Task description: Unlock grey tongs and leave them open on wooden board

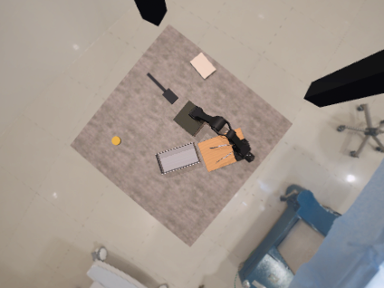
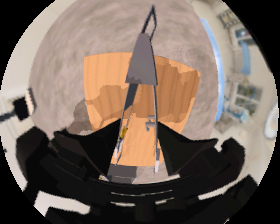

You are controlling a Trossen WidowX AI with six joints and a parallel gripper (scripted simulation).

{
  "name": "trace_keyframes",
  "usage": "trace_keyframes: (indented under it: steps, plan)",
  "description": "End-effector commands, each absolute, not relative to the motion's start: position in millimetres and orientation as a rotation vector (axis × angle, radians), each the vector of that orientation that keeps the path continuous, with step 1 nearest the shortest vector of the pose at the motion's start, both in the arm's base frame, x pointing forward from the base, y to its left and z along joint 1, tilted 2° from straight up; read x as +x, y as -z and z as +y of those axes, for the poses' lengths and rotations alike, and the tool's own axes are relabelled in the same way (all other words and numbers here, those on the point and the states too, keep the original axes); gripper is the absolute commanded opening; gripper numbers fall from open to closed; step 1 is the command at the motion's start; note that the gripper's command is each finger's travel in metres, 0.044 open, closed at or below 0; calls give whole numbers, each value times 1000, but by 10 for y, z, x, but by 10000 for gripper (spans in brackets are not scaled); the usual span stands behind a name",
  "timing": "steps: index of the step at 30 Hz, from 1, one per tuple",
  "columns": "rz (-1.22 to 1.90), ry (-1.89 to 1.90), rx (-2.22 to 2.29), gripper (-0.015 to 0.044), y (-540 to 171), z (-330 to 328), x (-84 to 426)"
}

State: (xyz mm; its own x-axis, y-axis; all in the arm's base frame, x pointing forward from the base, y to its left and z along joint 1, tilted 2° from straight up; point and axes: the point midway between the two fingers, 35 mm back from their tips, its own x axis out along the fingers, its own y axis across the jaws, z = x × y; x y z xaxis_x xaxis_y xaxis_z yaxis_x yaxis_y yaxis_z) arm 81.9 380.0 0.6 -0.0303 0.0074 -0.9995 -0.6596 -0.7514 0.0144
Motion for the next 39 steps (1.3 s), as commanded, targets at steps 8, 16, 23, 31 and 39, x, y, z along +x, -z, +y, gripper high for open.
trace_keyframes:
  steps: [8, 16, 23, 31, 39]
  plan:
    - [683, -1833, -1774, 440, -57, 3768, 770]
    - [684, -1832, -1772, 440, -615, 3181, 152]
    - [686, -1832, -1770, 440, -853, 2680, -154]
    - [678, -1834, -1769, 440, -1143, 2701, -129]
    - [672, -1836, -1769, 440, -1356, 2694, -110]
